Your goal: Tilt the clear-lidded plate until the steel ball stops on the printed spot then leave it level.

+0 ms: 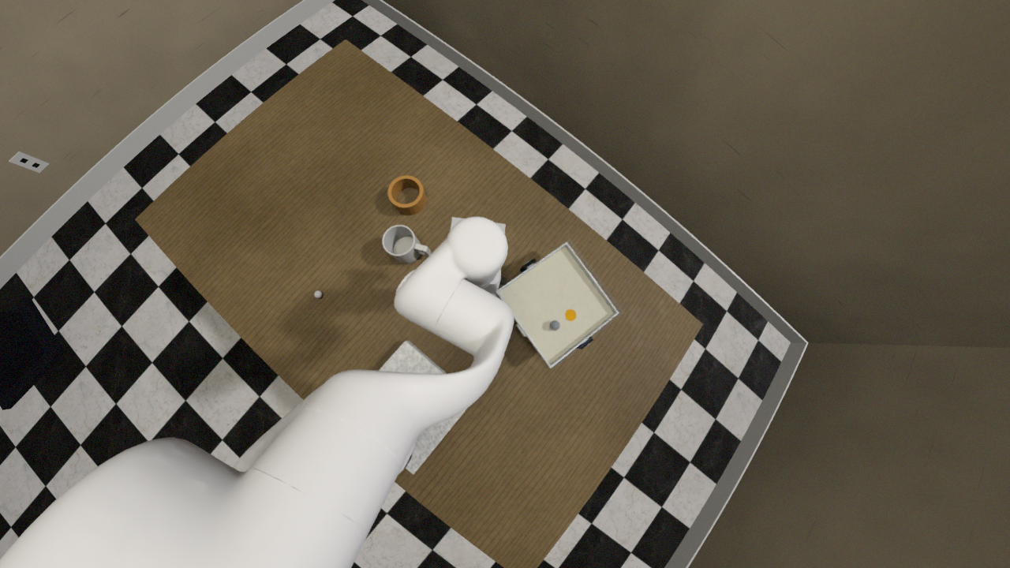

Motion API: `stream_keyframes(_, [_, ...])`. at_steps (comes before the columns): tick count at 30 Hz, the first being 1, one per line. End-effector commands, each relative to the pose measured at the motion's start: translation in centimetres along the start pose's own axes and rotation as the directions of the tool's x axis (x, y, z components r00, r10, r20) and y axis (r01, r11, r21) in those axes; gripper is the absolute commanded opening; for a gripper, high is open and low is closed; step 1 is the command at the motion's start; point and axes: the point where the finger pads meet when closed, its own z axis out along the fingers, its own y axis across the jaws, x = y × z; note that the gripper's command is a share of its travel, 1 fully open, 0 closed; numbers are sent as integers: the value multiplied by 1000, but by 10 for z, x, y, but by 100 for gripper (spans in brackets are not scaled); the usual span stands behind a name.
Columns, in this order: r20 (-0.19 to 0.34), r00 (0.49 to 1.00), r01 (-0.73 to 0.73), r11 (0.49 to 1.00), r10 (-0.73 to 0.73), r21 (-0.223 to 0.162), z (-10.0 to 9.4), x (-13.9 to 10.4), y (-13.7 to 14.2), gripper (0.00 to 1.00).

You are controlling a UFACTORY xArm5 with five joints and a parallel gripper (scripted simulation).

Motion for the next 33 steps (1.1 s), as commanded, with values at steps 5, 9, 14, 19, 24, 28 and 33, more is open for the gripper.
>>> stream_keyframes(5, [-5, 1000, -2, 1000, 2, -3, -1, 1, 1, 0])
stream_keyframes(9, [-5, 1000, -1, 1000, 1, -3, -1, 1, 1, 0])
stream_keyframes(14, [-4, 1000, 0, 1000, 0, -3, -1, 1, 1, 0])
stream_keyframes(19, [-4, 1000, 4, 1000, -4, -2, -2, 1, 1, 0])
stream_keyframes(24, [-4, 1000, 9, 1000, -9, -2, -2, 1, 1, 0])
stream_keyframes(28, [-4, 1000, 10, 1000, -10, -2, -2, 1, 1, 0])
stream_keyframes(33, [-4, 1000, 13, 1000, -13, -2, -2, 1, 1, 0])
